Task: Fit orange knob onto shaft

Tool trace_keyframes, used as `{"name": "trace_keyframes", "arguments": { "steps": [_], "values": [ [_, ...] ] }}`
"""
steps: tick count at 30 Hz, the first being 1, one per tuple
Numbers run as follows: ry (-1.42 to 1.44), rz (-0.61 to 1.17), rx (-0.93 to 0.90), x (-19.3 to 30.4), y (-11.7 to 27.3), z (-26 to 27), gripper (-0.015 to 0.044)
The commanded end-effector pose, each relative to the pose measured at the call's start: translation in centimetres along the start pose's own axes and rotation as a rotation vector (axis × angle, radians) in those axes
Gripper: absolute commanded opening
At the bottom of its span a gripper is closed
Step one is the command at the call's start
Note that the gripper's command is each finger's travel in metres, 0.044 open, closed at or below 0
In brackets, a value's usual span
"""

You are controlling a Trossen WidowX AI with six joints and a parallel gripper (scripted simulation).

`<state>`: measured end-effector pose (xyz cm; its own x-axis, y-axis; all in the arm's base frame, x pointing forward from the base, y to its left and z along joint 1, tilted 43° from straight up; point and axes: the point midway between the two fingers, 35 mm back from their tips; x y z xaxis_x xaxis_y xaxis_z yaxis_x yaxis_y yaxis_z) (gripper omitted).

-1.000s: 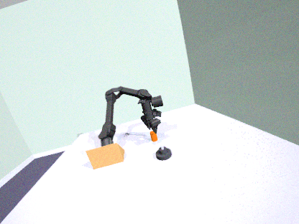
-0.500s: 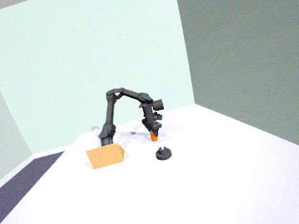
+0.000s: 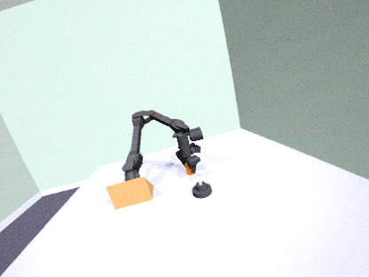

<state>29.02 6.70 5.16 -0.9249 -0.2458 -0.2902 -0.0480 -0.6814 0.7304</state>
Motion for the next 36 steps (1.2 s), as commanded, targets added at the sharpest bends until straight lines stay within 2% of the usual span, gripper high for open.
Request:
{"name": "trace_keyframes", "arguments": {
  "steps": [1, 2, 13, 18, 23, 36],
  "values": [
    [-0.007, 0.0, -0.005, 0.1, -0.7, 0.1, 0.044],
    [-0.007, 0.0, -0.005, 0.1, -0.7, 0.1, 0.044],
    [-0.007, 0.0, -0.005, 0.1, -0.7, 0.1, 0.0151],
    [-0.007, 0.0, -0.005, 0.1, -0.7, 0.1, 0.0118],
    [-0.007, 0.0, -0.002, 0.0, 0.0, -0.1, 0.0],
    [0.0, 0.006, 0.014, -0.4, 3.8, -0.7, 0.0]
  ]
}}
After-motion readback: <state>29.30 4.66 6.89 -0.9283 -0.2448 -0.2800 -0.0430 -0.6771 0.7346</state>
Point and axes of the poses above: the point midway between the two fingers, 35 mm back from their tips, its own y axis back along the fingers, its own z axis across the jaws, x = y × z, and after that the axes turned 7 degrees about y, right-handed
